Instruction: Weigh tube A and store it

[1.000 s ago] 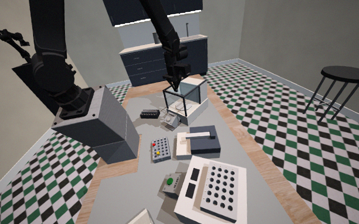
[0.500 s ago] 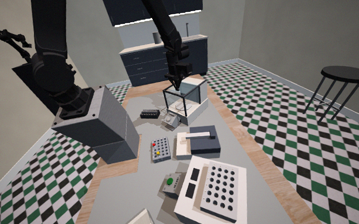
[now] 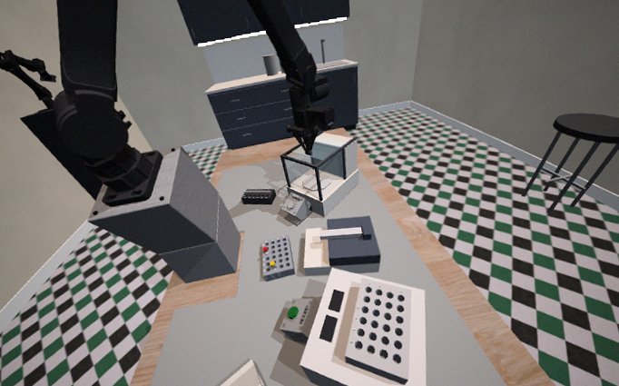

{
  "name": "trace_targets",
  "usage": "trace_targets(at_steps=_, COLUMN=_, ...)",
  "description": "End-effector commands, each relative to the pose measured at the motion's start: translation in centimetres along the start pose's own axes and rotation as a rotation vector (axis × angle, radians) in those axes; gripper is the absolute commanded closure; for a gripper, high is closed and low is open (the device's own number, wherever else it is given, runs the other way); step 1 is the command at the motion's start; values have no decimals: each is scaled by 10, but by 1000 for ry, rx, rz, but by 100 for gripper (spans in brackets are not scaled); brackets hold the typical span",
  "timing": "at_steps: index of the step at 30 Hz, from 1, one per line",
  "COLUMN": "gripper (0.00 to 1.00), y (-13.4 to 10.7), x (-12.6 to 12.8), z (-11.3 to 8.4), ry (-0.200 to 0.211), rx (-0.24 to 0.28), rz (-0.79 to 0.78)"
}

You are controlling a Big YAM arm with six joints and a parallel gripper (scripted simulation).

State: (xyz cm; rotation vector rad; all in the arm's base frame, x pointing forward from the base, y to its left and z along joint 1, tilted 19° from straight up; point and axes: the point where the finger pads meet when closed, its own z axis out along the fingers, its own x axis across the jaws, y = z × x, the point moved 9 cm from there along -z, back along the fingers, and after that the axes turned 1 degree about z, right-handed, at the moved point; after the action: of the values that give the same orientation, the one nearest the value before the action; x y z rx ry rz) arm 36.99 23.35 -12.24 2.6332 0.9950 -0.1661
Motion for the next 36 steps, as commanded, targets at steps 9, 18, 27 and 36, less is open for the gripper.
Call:
trace_targets(at_steps=9, gripper=94, y=-3, x=31, z=-3, ry=29, rx=-9, rz=6)
trace_targets(at_steps=18, gripper=94, y=-3, x=38, z=-3, ry=30, rx=-10, rz=6)
trace_targets(at_steps=27, gripper=94, y=-3, x=47, z=-3, ry=30, rx=-9, rz=7)
trace_targets(at_steps=36, gripper=94, y=-3, x=54, z=-4, ry=29, rx=-10, rz=6)
